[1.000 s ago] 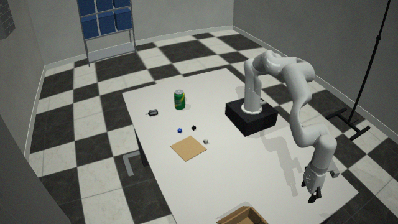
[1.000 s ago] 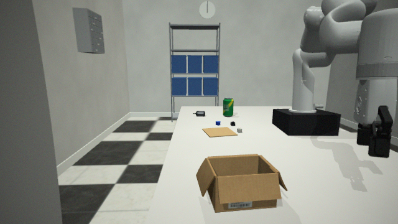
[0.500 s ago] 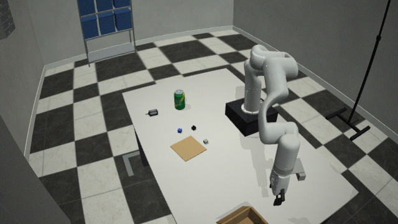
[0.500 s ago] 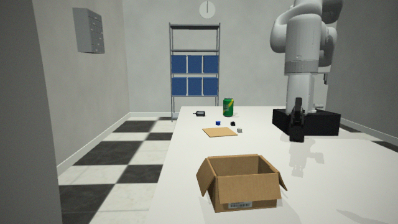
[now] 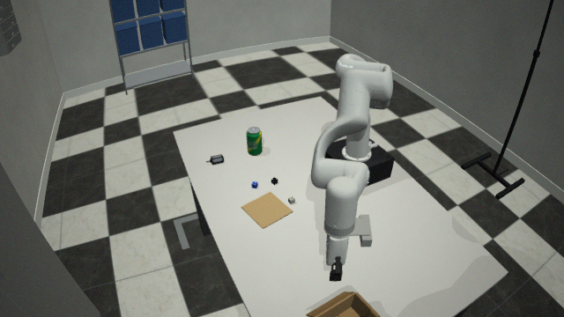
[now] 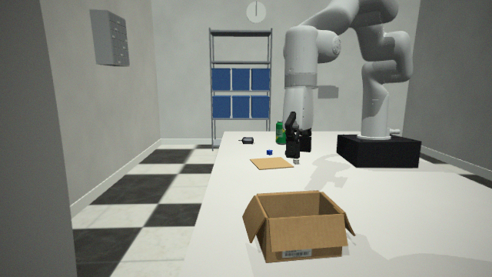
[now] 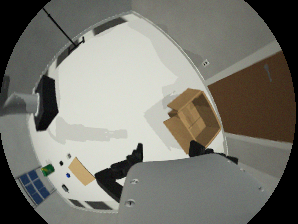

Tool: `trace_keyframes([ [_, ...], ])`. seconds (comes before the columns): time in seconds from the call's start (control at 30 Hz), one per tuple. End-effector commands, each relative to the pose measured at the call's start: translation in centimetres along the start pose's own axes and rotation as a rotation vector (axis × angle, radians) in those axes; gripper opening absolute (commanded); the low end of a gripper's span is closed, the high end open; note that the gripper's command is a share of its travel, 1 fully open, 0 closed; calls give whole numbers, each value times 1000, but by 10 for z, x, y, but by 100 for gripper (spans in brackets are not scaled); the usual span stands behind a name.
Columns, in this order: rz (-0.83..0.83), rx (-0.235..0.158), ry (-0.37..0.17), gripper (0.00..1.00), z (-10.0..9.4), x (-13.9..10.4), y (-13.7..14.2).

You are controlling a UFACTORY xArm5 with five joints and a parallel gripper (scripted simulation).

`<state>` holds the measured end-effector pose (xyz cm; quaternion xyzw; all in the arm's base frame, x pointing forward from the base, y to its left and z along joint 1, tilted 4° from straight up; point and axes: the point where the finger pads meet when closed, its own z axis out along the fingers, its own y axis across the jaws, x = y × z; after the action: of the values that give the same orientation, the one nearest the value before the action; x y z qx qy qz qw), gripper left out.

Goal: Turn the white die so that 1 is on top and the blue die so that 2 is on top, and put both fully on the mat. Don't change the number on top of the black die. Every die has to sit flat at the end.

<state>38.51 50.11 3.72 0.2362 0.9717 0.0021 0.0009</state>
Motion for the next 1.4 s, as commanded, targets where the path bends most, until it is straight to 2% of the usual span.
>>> trace_keyframes([
  [0.0, 29, -13, -5, 100, -9, -65, -24],
  [0.07, 29, -13, -5, 100, -11, -82, -31],
  [0.13, 29, -13, -5, 100, -11, -82, -31],
  [0.17, 50, -13, -6, 100, -13, -112, -50],
  [0.23, 50, -13, -6, 100, -13, -112, -50],
  [0.27, 50, -13, -6, 100, -15, -127, -58],
  [0.3, 50, -13, -6, 100, -15, -127, -58],
  [0.33, 71, -13, -8, 100, -17, -153, -78],
  [0.4, 71, -13, -8, 100, -19, -168, -88],
  [0.47, 71, -13, -8, 100, -19, -169, -89],
  [0.5, 92, -13, -10, 100, -21, -193, -111],
  [0.57, 92, -13, -10, 100, -23, -208, -122],
  [0.63, 92, -13, -10, 100, -23, -208, -122],
  [0.67, 113, -13, -11, 100, -25, -232, -149],
  [0.7, 113, -13, -11, 100, -26, -239, -156],
  [0.8, 113, -13, -11, 100, -26, -242, -158],
  [0.83, 133, -13, -13, 100, -28, -265, -189],
  [0.93, 133, -13, -13, 100, -29, -271, -196],
  [0.97, 152, -13, -15, 100, -31, -286, -221],
  [1.07, 152, -13, -15, 100, -32, -295, -233],
  [1.1, 171, -12, -17, 100, -33, -308, -259],
  [1.2, 171, -12, -17, 100, -34, -315, -270],
  [1.23, 188, -12, -18, 100, -35, -326, -298],
  [1.37, 188, -12, -18, 100, -36, -330, -305],
])
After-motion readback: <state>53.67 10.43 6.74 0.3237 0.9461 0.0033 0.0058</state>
